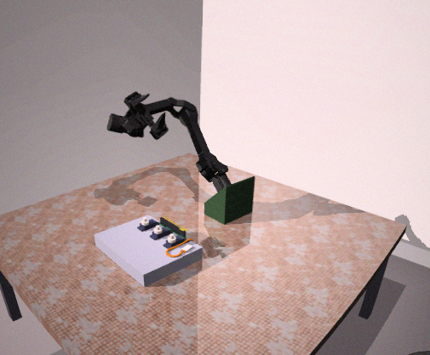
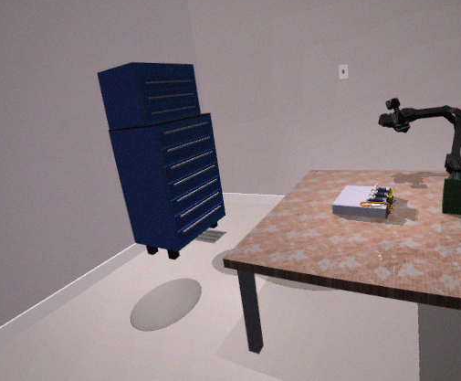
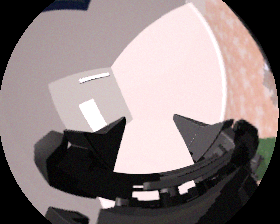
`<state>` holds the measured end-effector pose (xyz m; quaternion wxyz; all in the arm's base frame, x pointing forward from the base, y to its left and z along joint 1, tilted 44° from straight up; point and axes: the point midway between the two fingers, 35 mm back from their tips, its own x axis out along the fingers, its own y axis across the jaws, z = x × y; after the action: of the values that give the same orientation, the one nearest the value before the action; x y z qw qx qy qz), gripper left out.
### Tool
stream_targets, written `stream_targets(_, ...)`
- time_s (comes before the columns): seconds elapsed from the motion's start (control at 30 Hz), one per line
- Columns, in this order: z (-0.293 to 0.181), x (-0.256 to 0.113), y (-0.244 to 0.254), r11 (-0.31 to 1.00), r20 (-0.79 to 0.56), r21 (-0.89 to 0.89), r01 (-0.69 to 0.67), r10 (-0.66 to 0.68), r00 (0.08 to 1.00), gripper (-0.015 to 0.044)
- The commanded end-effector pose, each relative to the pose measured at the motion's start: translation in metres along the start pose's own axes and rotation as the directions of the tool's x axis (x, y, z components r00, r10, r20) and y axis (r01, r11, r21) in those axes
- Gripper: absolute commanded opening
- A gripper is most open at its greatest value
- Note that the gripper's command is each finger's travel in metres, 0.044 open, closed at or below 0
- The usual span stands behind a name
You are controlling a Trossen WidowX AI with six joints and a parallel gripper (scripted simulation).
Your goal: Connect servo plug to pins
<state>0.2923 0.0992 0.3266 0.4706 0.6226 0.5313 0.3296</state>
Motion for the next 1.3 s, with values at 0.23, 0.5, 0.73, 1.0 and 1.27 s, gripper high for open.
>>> stream_targets(0.23, 0.001, 0.001, -0.004, 0.999, 0.02, -0.038, 0.02, -0.02, 1.0, 0.019)
stream_targets(0.5, 0.006, 0.002, -0.012, 0.988, 0.071, -0.133, 0.073, -0.063, 0.995, 0.0115)
stream_targets(0.73, 0.01, 0.003, -0.019, 0.968, 0.126, -0.217, 0.124, -0.099, 0.987, 0.0115)
stream_targets(1.0, 0.016, 0.003, -0.025, 0.933, 0.191, -0.309, 0.185, -0.13, 0.973, 0.0115)
stream_targets(1.27, 0.022, 0.002, -0.03, 0.885, 0.261, -0.394, 0.249, -0.152, 0.953, 0.0115)
